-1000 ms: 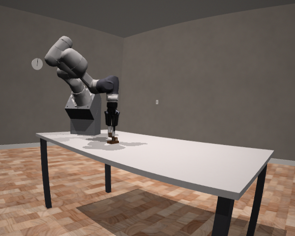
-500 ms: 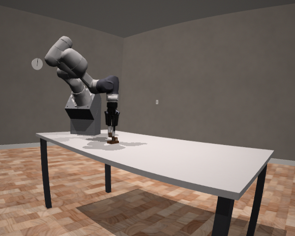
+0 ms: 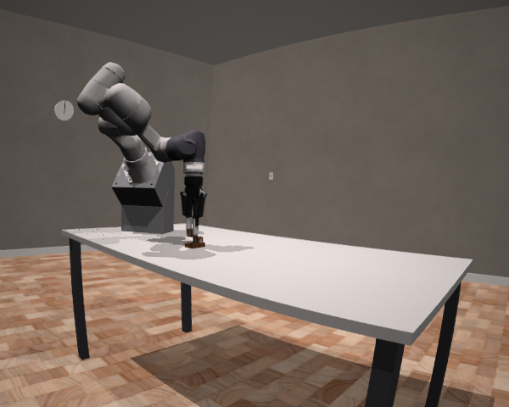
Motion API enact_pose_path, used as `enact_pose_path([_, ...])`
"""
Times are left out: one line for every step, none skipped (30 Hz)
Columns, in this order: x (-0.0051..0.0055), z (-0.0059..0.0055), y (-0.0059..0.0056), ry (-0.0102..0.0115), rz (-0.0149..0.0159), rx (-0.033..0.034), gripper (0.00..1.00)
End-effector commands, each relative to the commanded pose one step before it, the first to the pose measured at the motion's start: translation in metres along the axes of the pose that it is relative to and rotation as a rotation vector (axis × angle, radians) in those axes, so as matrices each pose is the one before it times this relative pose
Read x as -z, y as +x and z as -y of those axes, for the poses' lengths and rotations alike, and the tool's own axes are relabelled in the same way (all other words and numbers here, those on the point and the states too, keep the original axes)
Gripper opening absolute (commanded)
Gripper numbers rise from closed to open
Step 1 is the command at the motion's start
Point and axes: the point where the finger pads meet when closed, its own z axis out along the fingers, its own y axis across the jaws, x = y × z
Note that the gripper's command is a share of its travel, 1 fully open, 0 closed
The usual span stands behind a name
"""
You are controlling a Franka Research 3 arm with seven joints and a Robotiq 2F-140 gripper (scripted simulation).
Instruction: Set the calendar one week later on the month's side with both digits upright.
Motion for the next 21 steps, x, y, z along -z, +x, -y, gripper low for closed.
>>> enact_pose_path([0.00019, 0.00112, -0.00030, 0.00133, -0.00032, -0.00760, 0.17])
enact_pose_path([0.00000, 0.00000, 0.00000, 0.00000, 0.00000, 0.00000, 0.17])
enact_pose_path([0.00000, 0.00000, 0.00000, 0.00000, 0.00000, 0.00000, 0.17])
enact_pose_path([0.00000, 0.00000, 0.00000, 0.00000, 0.00000, 0.00000, 0.17])
enact_pose_path([0.00000, 0.00000, 0.00000, 0.00000, 0.00000, 0.00000, 0.17])
enact_pose_path([0.00000, 0.00000, 0.00000, 0.00000, 0.00000, 0.00000, 0.17])
enact_pose_path([-0.00001, 0.00000, 0.00000, 0.00000, 0.00000, 0.00000, 0.17])
enact_pose_path([-0.00003, 0.00000, 0.00000, 0.00000, 0.00000, 0.00000, 0.17])
enact_pose_path([-0.00006, 0.00000, 0.00000, 0.00000, 0.00000, 0.00000, 0.17])
enact_pose_path([-0.00010, 0.00000, 0.00000, 0.00000, 0.00000, 0.00000, 0.17])
enact_pose_path([-0.00014, 0.00000, 0.00000, 0.00000, 0.00000, 0.00000, 0.17])
enact_pose_path([-0.00019, 0.00000, 0.00000, 0.00000, 0.00000, 0.00000, 0.17])
enact_pose_path([-0.00024, 0.00000, 0.00000, 0.00001, 0.00000, 0.00000, 0.17])
enact_pose_path([-0.00029, 0.00000, 0.00000, 0.00001, -0.00001, 0.00000, 0.17])
enact_pose_path([-0.00035, 0.00000, 0.00000, 0.00001, 0.00000, 0.00000, 0.17])
enact_pose_path([-0.00040, 0.00000, 0.00000, 0.00000, 0.00000, 0.00000, 0.17])
enact_pose_path([-0.00046, 0.00000, 0.00000, 0.00000, 0.00000, 0.00000, 0.17])
enact_pose_path([-0.00051, 0.00000, 0.00000, 0.00000, 0.00000, 0.00000, 0.17])
enact_pose_path([-0.00057, 0.00000, 0.00000, -0.00001, 0.00000, 0.00000, 0.17])
enact_pose_path([0.00000, 0.00000, 0.00000, 0.00000, 0.00000, 0.00000, 0.17])
enact_pose_path([0.00000, 0.00000, 0.00000, 0.00000, 0.00000, 0.00000, 0.17])
